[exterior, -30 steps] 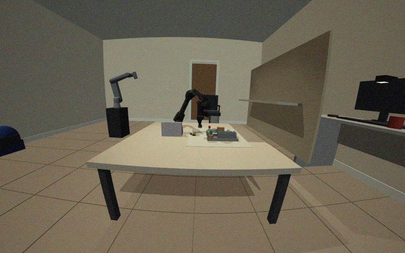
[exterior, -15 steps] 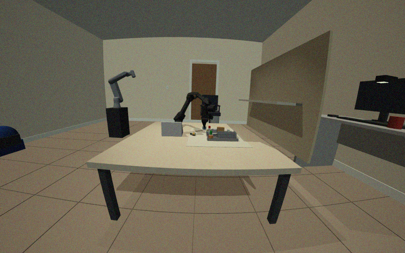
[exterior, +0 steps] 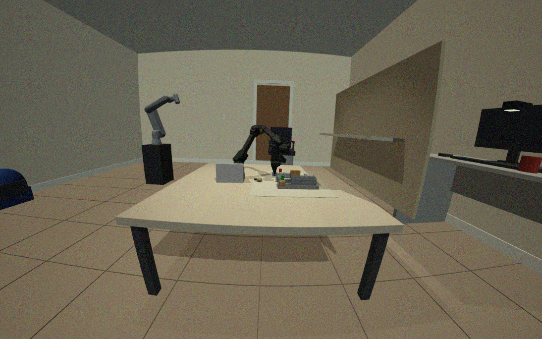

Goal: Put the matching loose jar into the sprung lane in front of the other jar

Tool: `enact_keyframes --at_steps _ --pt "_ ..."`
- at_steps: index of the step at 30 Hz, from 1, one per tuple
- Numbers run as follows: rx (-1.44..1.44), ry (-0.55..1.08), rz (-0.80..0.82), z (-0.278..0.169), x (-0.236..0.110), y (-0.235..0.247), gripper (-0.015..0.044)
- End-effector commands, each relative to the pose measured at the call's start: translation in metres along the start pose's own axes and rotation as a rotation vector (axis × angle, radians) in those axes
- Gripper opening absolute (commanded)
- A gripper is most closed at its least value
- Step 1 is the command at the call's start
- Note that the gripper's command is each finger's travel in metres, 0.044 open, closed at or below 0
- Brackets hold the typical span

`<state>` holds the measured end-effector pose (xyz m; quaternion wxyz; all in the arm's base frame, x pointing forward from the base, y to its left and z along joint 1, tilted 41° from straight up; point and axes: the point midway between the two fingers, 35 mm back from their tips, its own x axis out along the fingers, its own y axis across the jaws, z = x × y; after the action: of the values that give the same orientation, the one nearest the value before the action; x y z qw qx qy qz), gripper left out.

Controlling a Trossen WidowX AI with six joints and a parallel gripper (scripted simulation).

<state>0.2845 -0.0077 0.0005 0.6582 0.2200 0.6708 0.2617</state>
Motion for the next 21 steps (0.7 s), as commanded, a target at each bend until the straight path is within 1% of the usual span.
enact_keyframes --at_steps 1,21 --pt "0.008 0.004 0.007 -0.0017 0.0097 0.0008 0.0000" --pt "0.008 0.003 0.007 0.0046 0.0098 0.0006 0.0000"
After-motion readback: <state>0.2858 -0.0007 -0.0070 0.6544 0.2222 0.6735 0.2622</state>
